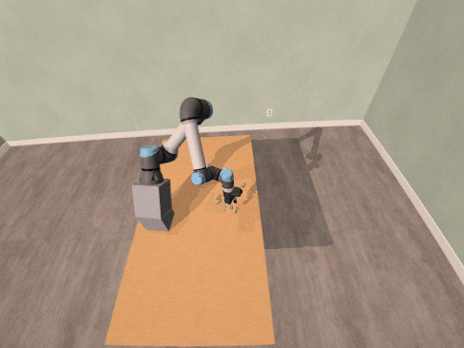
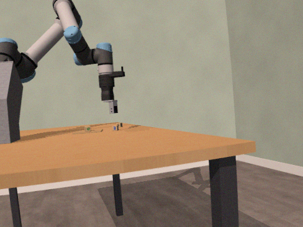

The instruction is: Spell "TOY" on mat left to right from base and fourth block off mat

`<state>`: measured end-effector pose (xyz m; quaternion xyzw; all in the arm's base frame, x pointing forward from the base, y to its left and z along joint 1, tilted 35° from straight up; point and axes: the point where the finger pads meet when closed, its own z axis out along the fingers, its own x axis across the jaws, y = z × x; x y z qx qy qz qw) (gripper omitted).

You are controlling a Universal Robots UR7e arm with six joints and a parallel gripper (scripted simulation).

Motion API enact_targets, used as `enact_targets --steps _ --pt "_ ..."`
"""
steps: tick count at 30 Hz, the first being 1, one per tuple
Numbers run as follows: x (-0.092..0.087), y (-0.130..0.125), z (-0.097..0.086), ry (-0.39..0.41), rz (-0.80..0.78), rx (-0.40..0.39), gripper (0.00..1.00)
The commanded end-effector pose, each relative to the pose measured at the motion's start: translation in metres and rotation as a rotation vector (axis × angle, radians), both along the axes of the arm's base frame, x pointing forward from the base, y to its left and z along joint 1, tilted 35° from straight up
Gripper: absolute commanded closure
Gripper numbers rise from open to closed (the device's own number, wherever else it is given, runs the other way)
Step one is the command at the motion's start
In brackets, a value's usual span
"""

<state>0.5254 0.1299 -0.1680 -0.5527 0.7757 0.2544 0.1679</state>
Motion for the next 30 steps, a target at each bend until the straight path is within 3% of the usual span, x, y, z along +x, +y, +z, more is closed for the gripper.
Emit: enact_targets --steps 1,30 --pt "0.0006 -0.0004 0.0004 -0.001 -0.001 0.0 0.0" --pt "0.0005 0.0028 -0.004 -0.001 -0.001 -0.001 0.0"
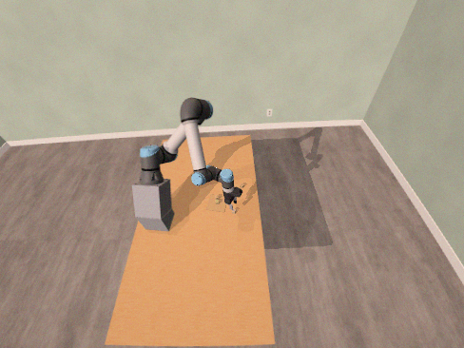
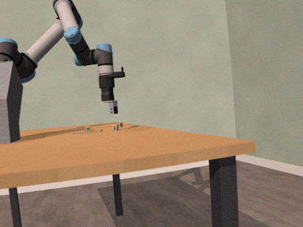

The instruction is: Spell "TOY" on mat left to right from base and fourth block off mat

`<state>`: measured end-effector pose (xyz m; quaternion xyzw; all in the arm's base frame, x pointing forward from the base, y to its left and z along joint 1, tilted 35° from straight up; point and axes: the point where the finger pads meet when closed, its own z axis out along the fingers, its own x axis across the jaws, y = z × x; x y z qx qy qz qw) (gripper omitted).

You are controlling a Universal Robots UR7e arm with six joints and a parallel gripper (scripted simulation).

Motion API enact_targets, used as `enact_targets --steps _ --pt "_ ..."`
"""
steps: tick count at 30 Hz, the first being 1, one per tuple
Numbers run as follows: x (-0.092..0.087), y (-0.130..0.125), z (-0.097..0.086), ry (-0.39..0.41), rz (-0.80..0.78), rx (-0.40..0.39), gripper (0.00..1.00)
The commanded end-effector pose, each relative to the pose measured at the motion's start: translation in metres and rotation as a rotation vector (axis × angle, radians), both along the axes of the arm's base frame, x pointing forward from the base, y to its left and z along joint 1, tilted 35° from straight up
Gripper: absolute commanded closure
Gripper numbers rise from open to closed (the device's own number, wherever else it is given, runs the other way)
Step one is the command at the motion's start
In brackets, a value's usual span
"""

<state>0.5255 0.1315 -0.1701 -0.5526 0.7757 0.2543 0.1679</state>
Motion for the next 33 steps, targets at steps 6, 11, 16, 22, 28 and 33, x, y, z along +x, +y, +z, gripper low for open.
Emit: enact_targets --steps 6,11,16,22,28,33 --pt "0.0 0.004 -0.005 -0.001 -0.001 0.0 0.0" --pt "0.0 0.008 -0.011 -0.001 -0.001 0.0 0.0" --pt "0.0 0.012 -0.017 -0.001 -0.001 0.0 0.0" --pt "0.0 0.016 -0.023 -0.001 -0.001 0.0 0.0" --pt "0.0 0.022 -0.03 -0.001 -0.001 0.0 0.0" --pt "0.0 0.025 -0.035 -0.001 -0.001 0.0 0.0"
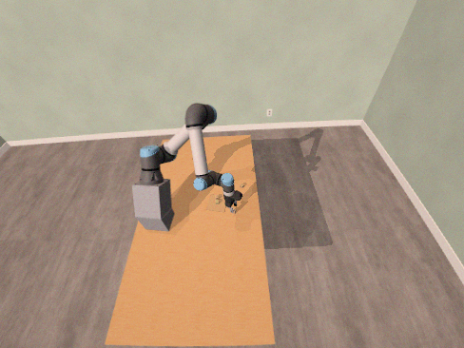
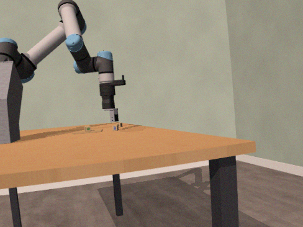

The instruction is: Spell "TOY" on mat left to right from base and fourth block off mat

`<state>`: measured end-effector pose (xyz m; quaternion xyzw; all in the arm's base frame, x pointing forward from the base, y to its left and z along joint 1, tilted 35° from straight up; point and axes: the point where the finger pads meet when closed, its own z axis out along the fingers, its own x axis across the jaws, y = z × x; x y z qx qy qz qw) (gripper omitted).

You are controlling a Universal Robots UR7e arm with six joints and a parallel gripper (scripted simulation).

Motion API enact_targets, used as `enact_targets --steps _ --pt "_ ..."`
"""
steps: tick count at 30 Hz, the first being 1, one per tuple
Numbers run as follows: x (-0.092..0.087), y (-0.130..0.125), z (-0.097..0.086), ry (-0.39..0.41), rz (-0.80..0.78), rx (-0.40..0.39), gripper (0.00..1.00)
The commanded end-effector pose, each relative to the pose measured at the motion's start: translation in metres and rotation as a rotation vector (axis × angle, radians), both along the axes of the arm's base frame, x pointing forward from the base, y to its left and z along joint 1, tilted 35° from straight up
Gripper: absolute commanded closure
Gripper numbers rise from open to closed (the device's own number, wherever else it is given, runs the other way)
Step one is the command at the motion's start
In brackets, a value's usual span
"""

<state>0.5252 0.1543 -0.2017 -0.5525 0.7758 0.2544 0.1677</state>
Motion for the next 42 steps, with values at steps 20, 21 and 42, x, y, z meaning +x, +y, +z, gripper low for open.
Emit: enact_targets --steps 20,21,42 --pt "0.0006 0.0059 -0.0084 -0.001 -0.001 0.0 0.0" --pt "0.0006 0.0059 -0.0084 -0.001 -0.001 0.0 0.0" --pt "0.0006 0.0059 -0.0084 -0.001 -0.001 0.0 0.0"
